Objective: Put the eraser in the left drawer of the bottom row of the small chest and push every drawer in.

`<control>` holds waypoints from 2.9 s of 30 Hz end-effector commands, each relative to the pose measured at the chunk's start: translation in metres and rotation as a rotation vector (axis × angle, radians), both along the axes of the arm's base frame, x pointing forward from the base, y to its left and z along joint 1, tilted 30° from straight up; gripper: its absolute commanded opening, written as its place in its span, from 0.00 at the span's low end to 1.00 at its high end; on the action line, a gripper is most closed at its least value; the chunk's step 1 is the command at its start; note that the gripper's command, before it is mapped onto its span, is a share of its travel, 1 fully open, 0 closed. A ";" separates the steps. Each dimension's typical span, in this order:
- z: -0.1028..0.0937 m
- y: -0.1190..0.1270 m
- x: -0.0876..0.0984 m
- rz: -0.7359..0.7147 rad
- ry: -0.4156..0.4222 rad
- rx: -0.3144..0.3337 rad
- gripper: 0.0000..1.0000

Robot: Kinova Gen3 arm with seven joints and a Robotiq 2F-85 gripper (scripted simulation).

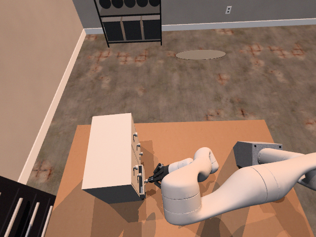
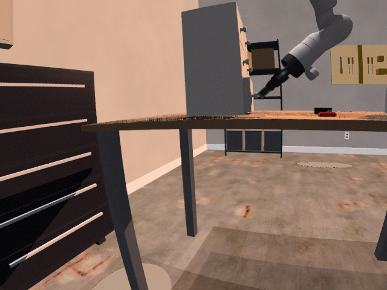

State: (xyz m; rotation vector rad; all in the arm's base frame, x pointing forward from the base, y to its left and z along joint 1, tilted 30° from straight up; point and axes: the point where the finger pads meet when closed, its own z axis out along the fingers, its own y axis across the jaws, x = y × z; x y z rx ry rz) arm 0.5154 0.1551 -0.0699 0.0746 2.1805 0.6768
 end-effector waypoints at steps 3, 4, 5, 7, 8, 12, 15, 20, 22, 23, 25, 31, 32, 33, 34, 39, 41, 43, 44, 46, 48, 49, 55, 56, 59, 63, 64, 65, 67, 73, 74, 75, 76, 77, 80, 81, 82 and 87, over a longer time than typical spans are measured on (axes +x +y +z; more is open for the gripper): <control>0.003 0.001 0.008 -0.001 -0.008 0.001 0.00; 0.003 0.001 0.009 -0.001 -0.008 0.001 0.00; 0.004 0.001 0.010 -0.001 -0.008 0.001 0.00; 0.004 0.001 0.011 -0.001 -0.008 0.001 0.00; 0.004 0.002 0.012 -0.001 -0.008 0.001 0.00; 0.004 0.002 0.015 -0.001 -0.008 0.001 0.00; 0.004 0.002 0.015 -0.001 -0.008 0.001 0.00; 0.004 0.002 0.017 -0.001 -0.008 0.001 0.00; 0.004 0.002 0.017 -0.001 -0.008 0.001 0.00; 0.004 0.002 0.017 -0.001 -0.008 0.001 0.00; 0.004 0.002 0.017 -0.001 -0.008 0.001 0.00; 0.004 0.002 0.017 -0.001 -0.008 0.001 0.00; 0.004 0.002 0.017 -0.001 -0.008 0.001 0.00; 0.004 0.002 0.017 -0.001 -0.008 0.001 0.00; 0.004 0.002 0.017 -0.001 -0.008 0.001 0.00; 0.004 0.002 0.017 -0.001 -0.008 0.001 0.00; 0.004 0.002 0.017 -0.001 -0.008 0.001 0.00; 0.004 0.002 0.017 -0.001 -0.008 0.001 0.00; 0.004 0.002 0.017 -0.001 -0.008 0.001 0.00; 0.004 0.002 0.017 -0.001 -0.008 0.001 0.00; 0.004 0.002 0.017 -0.001 -0.008 0.001 0.00; 0.004 0.002 0.017 -0.001 -0.008 0.001 0.00; 0.004 0.002 0.017 -0.001 -0.008 0.001 0.00; 0.004 0.002 0.017 -0.001 -0.008 0.001 0.00; 0.004 0.002 0.017 -0.001 -0.008 0.001 0.00; 0.004 0.002 0.017 -0.001 -0.008 0.001 0.00; 0.004 0.002 0.017 -0.001 -0.008 0.001 0.00; 0.004 0.002 0.017 -0.001 -0.008 0.001 0.00; 0.004 0.002 0.017 -0.001 -0.008 0.001 0.00; 0.004 0.002 0.017 -0.001 -0.008 0.001 0.00; 0.004 0.002 0.017 -0.001 -0.008 0.001 0.00; 0.004 0.002 0.017 -0.001 -0.008 0.001 0.00; 0.004 0.002 0.017 -0.001 -0.008 0.001 0.00; 0.004 0.002 0.017 -0.001 -0.008 0.001 0.00; 0.004 0.002 0.016 -0.001 -0.008 0.001 0.00; 0.004 0.002 0.016 -0.001 -0.008 0.001 0.00; 0.004 0.002 0.016 -0.001 -0.008 0.001 0.00; 0.003 -0.001 -0.001 -0.001 -0.008 0.001 0.00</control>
